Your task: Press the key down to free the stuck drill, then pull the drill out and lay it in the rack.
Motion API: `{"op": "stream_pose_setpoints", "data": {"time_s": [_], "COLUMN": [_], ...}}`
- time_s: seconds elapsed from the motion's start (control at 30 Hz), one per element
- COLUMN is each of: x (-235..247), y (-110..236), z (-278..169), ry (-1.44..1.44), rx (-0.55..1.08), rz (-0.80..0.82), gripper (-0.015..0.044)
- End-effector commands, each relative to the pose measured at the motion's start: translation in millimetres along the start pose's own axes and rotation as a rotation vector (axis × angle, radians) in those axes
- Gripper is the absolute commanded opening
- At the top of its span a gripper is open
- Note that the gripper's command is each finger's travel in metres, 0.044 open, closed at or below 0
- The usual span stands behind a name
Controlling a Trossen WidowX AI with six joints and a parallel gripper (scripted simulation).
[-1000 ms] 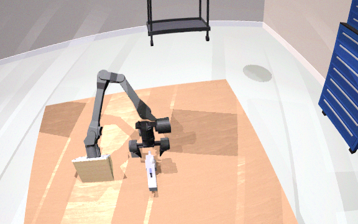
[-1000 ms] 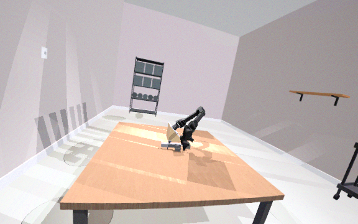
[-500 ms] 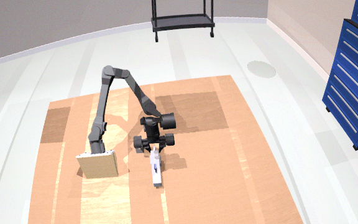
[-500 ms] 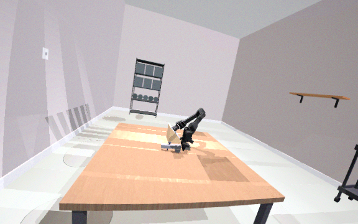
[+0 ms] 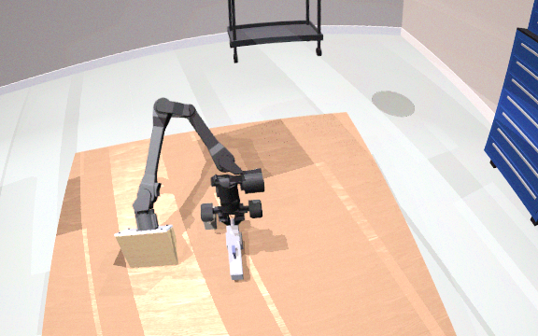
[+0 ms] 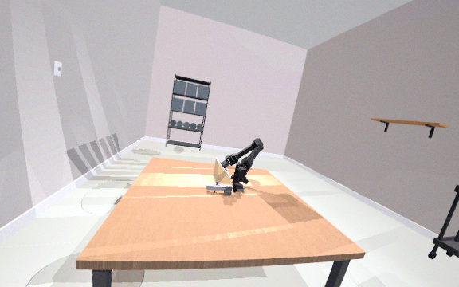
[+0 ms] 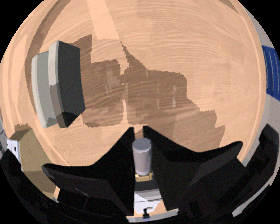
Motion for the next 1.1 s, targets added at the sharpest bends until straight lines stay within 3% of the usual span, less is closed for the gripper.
{"op": "stream_pose_setpoints", "data": {"time_s": [0.0, 0.97, 1.07], "x": [0.0, -0.6, 0.6], "y": [0.4, 4.7, 2.5], "z": [3.8, 44.3, 38.7], "ry": [-0.004, -0.004, -0.002], "rx": [-0.008, -0.01, -0.007], "rz": [-0.001, -0.001, 0.005], "gripper": [0.0, 0.0, 0.0079]}}
Point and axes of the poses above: the point midway between the two fingers, 35 mm back from their tips, its own y axis back along the fingers, its own x axis across the jaws, z = x × y, the point moved 8 cm from there along y, back along the fingers, and after that the axes turned 1 degree about -y, right-handed, at the moved point
